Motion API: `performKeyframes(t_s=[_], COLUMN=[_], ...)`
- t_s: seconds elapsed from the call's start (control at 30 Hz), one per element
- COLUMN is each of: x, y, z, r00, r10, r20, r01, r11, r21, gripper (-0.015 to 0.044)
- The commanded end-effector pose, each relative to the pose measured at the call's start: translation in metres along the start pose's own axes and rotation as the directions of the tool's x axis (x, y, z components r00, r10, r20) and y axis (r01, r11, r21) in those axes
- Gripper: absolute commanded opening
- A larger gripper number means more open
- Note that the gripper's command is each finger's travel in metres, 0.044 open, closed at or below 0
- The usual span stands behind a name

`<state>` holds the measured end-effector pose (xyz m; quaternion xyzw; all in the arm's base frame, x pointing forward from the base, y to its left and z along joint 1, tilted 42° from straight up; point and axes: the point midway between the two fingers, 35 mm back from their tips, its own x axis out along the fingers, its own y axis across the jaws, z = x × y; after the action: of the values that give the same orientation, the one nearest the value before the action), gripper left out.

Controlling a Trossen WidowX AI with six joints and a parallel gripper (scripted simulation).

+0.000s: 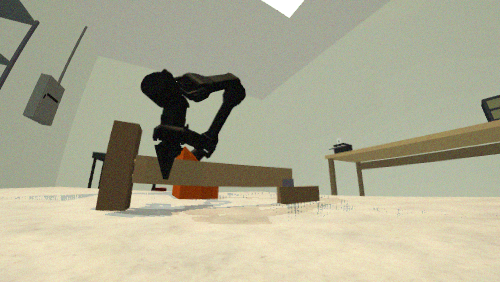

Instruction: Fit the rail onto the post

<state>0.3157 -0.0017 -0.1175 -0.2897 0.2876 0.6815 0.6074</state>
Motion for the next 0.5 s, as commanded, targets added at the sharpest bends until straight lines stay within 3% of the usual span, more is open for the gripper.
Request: performKeyframes(t_s=[0.0, 0.33, 0.47], x=[-0.0028, -0.0029, -0.0001], y=[-0.001, -0.001, 0.0], z=[-0.0033, -0.0059, -0.0028], r00=[1.0, 1.0, 1.0], r10=[-0.007, -0.007, 0.0], r20=[-0.004, -0.004, 0.0], r01=[0.007, 0.007, 0.0], r11=[1.0, 1.0, 1.0], r21=[-0.002, -0.002, 0.0], gripper=[0.0, 0.0, 0.0105])
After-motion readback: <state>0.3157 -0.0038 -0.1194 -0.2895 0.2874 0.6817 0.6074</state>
